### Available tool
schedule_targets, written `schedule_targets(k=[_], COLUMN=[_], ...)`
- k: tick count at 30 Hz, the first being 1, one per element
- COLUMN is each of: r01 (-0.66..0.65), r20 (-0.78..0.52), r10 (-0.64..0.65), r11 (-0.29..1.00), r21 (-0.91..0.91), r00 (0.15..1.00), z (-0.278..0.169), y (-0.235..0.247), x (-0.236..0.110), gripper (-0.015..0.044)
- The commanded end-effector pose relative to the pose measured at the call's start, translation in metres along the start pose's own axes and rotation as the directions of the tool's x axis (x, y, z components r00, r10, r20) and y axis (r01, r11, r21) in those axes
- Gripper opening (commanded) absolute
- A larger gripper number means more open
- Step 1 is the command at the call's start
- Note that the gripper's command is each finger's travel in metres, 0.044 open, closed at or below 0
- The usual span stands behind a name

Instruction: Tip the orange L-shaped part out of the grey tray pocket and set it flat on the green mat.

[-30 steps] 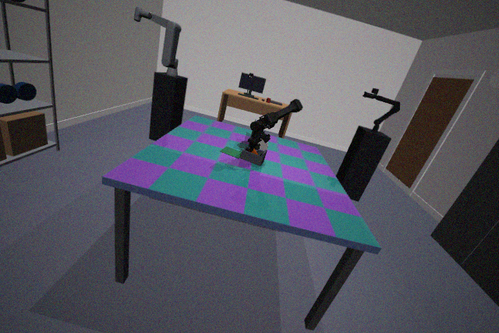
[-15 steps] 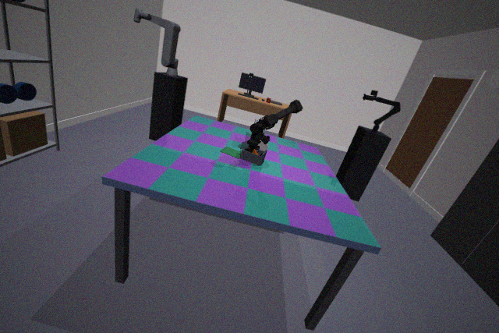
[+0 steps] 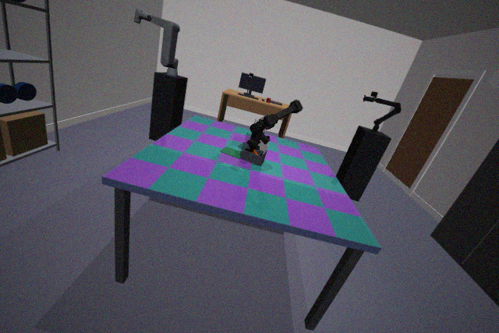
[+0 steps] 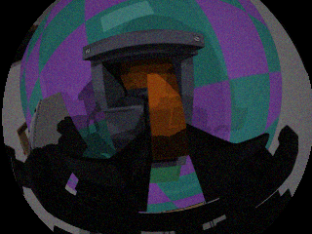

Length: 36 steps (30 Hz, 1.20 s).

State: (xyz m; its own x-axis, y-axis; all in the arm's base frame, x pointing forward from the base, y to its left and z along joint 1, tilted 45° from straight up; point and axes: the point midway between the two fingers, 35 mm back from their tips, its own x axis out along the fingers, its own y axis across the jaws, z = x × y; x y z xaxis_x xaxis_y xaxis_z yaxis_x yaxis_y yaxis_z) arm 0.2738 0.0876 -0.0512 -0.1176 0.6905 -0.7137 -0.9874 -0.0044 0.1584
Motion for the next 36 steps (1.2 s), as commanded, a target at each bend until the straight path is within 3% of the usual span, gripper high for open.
schedule_targets(k=[1,36], r01=[0.002,-0.008], r20=[0.000,0.002], r10=[-0.002,0.008], r11=[1.000,1.000], r21=[-0.002,0.012], r00=[1.000,1.000], z=[0.000,-0.002], y=[0.000,0.002], x=[0.000,-0.045], gripper=[0.0003,0.0000])
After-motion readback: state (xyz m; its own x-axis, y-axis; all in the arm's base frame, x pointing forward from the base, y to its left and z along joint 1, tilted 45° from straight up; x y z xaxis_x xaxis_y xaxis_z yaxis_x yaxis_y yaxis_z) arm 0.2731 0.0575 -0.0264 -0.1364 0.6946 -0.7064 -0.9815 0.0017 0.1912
